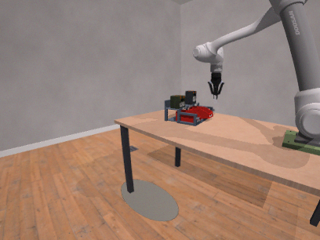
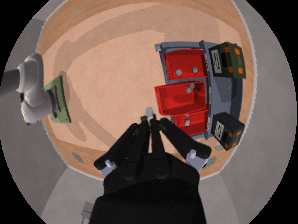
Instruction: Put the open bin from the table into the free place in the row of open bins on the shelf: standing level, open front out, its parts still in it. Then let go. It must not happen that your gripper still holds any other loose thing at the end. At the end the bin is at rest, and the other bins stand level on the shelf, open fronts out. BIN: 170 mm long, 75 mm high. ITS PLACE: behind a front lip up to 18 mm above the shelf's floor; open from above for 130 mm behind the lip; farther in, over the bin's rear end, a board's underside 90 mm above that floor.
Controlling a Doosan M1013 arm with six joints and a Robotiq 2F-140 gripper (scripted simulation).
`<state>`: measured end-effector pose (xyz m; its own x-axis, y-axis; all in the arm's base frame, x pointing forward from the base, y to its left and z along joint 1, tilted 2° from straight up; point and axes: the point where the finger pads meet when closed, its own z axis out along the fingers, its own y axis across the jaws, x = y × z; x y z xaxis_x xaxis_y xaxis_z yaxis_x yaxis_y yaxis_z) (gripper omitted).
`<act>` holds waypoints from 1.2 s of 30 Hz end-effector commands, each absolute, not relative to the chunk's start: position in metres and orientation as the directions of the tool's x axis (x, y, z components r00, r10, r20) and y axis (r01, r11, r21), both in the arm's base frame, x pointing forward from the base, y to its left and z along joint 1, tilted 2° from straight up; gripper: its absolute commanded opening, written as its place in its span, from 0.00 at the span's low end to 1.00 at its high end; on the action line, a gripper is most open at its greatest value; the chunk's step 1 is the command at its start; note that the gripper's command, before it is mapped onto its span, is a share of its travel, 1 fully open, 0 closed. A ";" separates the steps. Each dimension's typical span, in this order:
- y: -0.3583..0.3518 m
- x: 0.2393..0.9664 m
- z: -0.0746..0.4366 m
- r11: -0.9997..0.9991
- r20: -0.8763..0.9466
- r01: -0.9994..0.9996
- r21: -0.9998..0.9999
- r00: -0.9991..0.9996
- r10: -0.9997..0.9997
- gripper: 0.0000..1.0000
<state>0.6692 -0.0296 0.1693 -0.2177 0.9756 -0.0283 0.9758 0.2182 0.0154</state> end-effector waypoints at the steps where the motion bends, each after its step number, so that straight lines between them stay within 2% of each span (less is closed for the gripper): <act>1: -0.030 0.667 0.167 0.216 -0.024 0.976 0.019 -0.215 0.976 0.00; 17: -0.030 0.667 0.150 0.216 -0.023 0.976 0.018 -0.215 0.976 0.00; 36: -0.031 0.668 0.093 0.216 -0.023 0.976 0.018 -0.215 0.976 0.00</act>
<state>0.6710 -0.0307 0.1050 -0.2183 0.9755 -0.0279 0.9756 0.2188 0.0198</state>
